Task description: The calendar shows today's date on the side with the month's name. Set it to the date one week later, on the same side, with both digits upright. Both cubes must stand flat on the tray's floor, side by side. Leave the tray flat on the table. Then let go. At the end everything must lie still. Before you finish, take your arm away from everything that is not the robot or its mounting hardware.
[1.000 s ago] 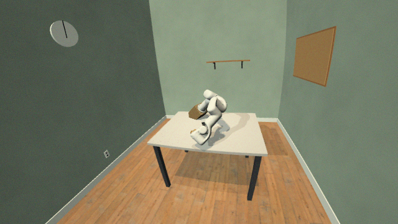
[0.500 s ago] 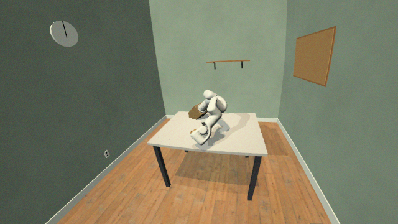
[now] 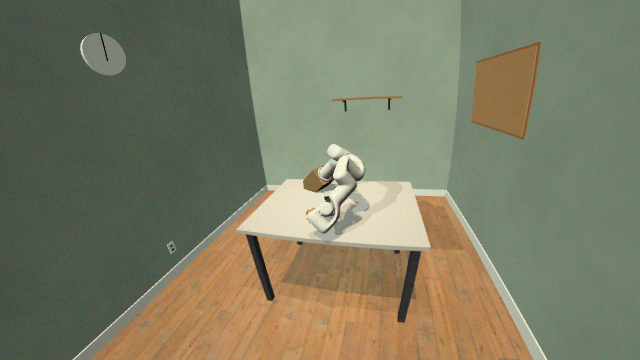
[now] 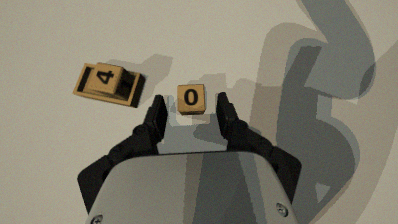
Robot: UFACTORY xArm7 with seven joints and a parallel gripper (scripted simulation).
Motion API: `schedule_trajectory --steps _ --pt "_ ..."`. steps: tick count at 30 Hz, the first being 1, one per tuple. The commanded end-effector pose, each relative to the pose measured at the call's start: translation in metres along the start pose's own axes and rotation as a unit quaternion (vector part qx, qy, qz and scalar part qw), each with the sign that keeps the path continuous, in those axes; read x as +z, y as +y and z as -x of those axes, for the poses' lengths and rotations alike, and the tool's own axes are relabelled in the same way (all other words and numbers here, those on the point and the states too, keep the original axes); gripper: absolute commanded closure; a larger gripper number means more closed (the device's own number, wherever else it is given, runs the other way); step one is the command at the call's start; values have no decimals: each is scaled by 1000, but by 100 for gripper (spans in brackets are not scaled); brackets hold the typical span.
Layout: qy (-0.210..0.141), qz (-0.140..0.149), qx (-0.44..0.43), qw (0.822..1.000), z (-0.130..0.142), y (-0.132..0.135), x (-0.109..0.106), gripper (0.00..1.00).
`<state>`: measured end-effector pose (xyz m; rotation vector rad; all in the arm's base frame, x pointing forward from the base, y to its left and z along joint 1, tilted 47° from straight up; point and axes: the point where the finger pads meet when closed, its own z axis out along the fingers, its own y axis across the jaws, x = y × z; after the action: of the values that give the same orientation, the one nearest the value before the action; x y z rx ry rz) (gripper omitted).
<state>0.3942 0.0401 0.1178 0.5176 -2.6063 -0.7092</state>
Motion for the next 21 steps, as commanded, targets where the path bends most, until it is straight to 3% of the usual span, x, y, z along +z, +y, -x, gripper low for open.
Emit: schedule_trajectory --steps 1,21 --pt "-1 -1 1 1000 0 -1 -1 31" --pt "-1 -1 1 1000 -6 -1 -5 31"
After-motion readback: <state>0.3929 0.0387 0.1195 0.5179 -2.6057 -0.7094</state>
